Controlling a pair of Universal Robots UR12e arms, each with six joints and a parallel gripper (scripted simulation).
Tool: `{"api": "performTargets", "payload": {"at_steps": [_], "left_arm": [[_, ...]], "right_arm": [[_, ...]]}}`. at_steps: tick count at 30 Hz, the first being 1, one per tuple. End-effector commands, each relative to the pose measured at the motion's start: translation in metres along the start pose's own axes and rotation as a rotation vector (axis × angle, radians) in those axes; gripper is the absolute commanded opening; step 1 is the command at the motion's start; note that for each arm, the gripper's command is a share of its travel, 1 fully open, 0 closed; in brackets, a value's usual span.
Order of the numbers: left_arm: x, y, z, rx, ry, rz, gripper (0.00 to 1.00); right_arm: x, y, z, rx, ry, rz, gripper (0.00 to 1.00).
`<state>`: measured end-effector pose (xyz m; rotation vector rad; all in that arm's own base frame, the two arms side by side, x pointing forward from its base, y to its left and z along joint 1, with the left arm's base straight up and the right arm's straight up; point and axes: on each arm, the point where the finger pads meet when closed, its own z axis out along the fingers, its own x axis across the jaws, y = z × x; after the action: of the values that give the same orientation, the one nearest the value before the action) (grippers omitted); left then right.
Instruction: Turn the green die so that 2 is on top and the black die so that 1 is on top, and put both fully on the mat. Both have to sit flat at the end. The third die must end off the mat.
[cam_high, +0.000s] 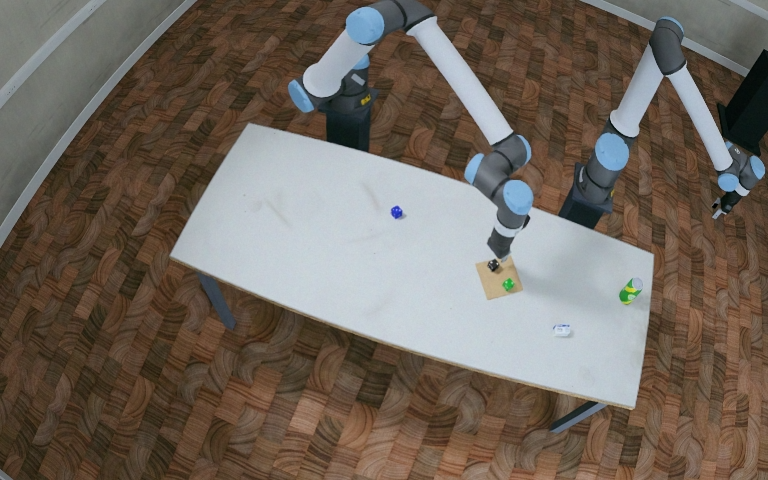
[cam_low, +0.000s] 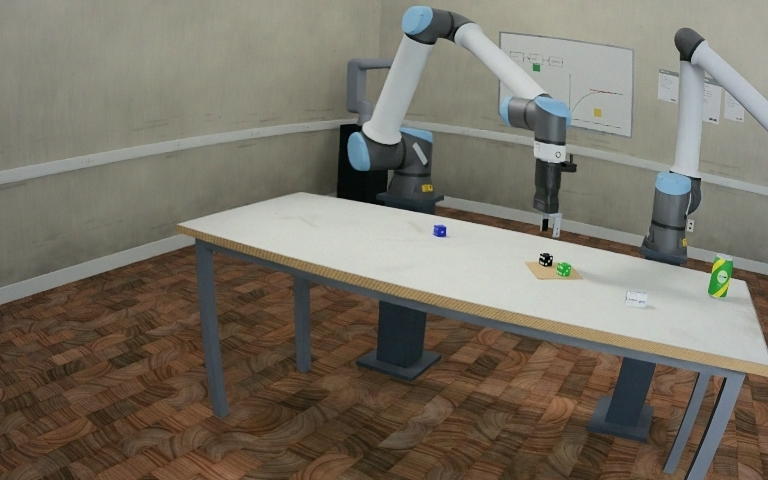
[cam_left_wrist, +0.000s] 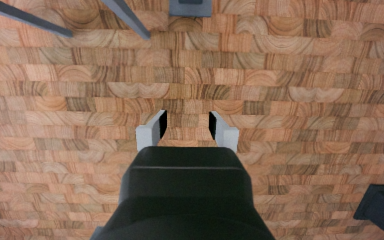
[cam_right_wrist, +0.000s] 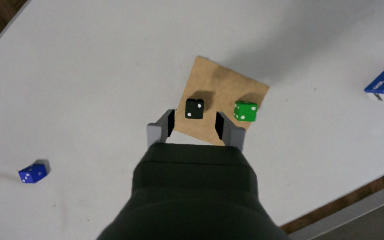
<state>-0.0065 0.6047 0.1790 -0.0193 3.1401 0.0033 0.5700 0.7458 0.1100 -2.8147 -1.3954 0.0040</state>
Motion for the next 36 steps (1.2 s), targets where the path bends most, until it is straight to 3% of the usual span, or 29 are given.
{"api": "performTargets", "payload": {"at_steps": [1, 2, 36], "left_arm": [[0.0021, -0.0007, 0.0019, 0.002, 0.001, -0.002, 1.00], [0.0021, -0.0007, 0.0019, 0.002, 0.001, -0.002, 1.00], [0.0021, -0.0007, 0.0019, 0.002, 0.001, -0.002, 1.00]], "right_arm": [[-0.0009, 0.0015, -0.0015, -0.001, 0.002, 0.010, 1.00], [-0.0009, 0.0015, -0.0015, -0.001, 0.002, 0.010, 0.87], [-0.0009, 0.0014, 0.0069, -0.001, 0.002, 0.010, 0.87]]}}
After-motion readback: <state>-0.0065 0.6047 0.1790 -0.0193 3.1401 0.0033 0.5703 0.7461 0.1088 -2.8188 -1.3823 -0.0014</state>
